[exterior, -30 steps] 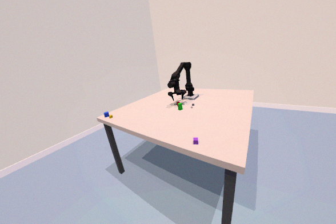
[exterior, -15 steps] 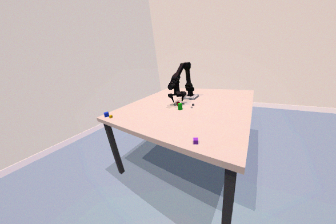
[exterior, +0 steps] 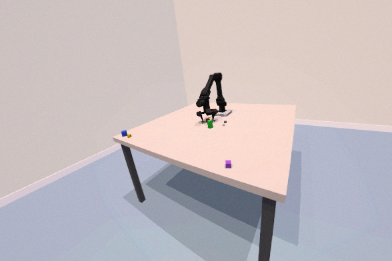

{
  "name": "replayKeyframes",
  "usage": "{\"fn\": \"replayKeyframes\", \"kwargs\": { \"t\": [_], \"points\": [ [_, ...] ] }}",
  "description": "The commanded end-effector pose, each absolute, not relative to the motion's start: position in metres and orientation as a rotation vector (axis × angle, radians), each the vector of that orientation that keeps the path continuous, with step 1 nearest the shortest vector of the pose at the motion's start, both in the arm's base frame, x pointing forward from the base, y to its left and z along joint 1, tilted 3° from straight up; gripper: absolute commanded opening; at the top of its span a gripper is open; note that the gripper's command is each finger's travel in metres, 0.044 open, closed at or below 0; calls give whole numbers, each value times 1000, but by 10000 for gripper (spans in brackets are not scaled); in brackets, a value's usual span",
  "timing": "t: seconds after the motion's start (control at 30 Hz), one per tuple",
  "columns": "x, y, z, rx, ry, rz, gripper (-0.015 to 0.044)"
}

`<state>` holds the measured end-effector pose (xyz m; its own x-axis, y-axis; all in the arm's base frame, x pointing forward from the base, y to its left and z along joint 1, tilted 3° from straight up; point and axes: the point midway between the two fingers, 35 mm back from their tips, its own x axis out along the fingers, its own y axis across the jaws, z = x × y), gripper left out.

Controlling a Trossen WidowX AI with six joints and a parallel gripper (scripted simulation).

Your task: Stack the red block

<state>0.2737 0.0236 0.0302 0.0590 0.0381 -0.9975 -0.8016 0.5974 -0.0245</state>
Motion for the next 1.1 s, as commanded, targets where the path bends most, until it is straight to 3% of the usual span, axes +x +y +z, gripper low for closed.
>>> {"fn": "replayKeyframes", "kwargs": {
  "t": [0.0,0.43,0.83,1.07],
  "points": [
    [272,23,27,-713,1383,719,440],
    [272,23,27,-713,1383,719,440],
    [272,23,27,-713,1383,719,125],
    [272,23,27,-713,1383,719,78]
  ]
}}
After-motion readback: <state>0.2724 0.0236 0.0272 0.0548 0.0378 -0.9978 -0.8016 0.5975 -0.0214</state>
